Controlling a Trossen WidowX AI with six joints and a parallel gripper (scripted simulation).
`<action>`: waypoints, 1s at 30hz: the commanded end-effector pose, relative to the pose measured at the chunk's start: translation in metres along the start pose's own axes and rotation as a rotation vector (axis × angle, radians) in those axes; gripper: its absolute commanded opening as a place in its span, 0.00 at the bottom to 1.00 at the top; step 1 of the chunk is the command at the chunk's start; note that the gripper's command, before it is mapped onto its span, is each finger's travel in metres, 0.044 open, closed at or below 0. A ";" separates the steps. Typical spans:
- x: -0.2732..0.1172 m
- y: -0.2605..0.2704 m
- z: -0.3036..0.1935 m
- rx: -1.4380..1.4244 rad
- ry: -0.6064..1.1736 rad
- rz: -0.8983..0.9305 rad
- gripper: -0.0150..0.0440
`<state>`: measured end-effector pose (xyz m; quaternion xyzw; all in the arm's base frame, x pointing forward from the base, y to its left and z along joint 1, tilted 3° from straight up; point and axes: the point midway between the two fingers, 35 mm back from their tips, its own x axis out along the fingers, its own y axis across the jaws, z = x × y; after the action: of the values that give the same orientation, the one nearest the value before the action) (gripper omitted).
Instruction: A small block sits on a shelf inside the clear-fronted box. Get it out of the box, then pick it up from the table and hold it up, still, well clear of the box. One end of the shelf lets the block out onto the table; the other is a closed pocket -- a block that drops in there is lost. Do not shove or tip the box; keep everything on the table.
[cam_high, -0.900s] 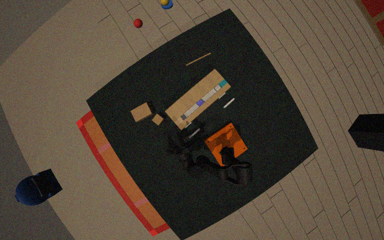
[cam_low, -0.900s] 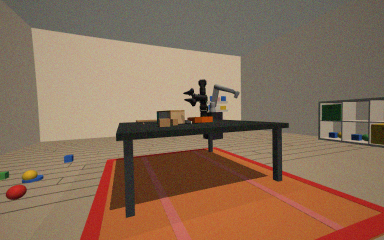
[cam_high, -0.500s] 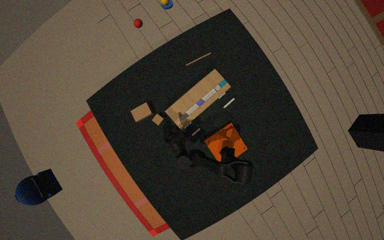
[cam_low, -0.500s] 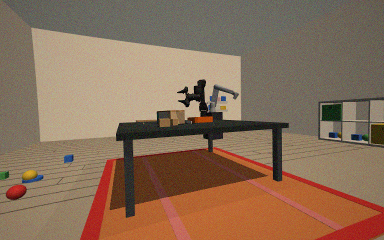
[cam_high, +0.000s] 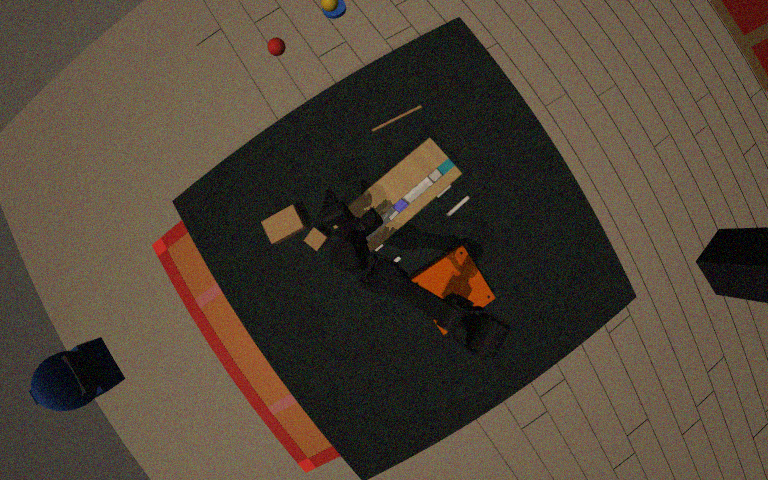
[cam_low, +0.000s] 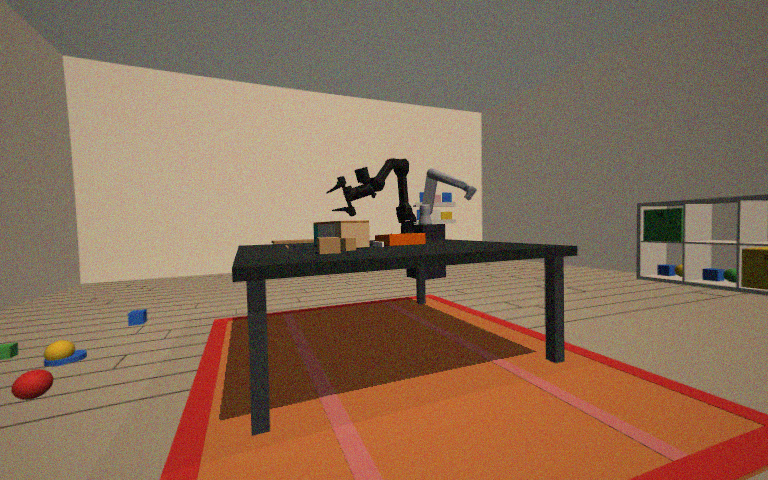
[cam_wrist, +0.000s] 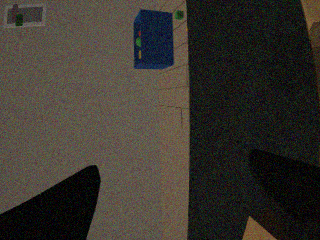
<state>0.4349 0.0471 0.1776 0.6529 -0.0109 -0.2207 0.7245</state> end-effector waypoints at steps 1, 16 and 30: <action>0.039 -0.011 0.057 -0.183 0.032 -0.257 0.93; 0.017 -0.048 0.176 -0.253 0.238 -0.770 0.93; -0.063 -0.082 0.208 0.040 0.551 -1.261 0.93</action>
<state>0.3421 -0.1315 0.1388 0.5415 0.4348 -0.4332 0.5745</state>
